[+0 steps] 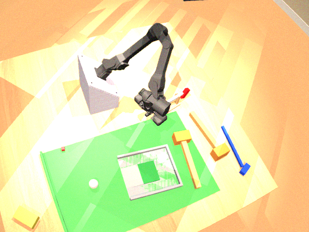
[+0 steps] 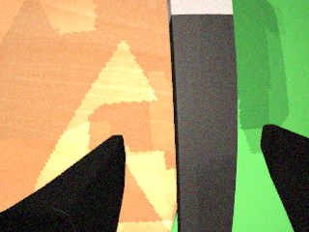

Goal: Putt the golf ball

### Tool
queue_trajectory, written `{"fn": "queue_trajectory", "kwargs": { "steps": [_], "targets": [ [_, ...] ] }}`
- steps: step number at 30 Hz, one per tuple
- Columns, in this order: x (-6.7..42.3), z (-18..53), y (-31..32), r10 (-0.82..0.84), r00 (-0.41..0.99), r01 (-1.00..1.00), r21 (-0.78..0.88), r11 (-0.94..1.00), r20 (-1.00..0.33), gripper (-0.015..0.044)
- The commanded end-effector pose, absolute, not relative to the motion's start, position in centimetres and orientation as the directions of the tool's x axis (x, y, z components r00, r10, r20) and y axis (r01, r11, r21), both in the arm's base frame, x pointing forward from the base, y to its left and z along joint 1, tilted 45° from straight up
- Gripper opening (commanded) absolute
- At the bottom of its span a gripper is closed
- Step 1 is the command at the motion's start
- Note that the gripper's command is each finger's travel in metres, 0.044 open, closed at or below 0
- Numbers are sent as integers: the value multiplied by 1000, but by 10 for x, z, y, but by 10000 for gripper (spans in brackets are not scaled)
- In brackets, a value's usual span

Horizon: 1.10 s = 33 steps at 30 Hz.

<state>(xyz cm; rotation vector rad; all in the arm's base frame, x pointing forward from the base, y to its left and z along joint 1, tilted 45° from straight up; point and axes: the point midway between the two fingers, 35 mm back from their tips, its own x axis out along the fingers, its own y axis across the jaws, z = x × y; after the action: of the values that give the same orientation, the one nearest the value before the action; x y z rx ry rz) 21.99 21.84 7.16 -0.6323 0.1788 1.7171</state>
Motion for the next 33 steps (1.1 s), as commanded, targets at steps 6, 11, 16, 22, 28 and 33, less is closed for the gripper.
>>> {"fn": "queue_trajectory", "kwargs": {
  "steps": [6, 11, 16, 22, 28, 33],
  "targets": [
    [220, 72, 218, 859, -115, -943, -218, -253, -500, 66],
    [220, 72, 218, 859, -115, -943, -218, -253, -500, 32],
    [221, 74, 215, 857, -115, -943, -217, -254, -502, 0],
    [226, 86, 199, 851, -115, -942, -216, -257, -512, 0],
    [228, 102, 181, 849, -117, -942, -213, -259, -516, 0],
    [227, 118, 166, 850, -118, -942, -212, -259, -514, 0]
  ]
}}
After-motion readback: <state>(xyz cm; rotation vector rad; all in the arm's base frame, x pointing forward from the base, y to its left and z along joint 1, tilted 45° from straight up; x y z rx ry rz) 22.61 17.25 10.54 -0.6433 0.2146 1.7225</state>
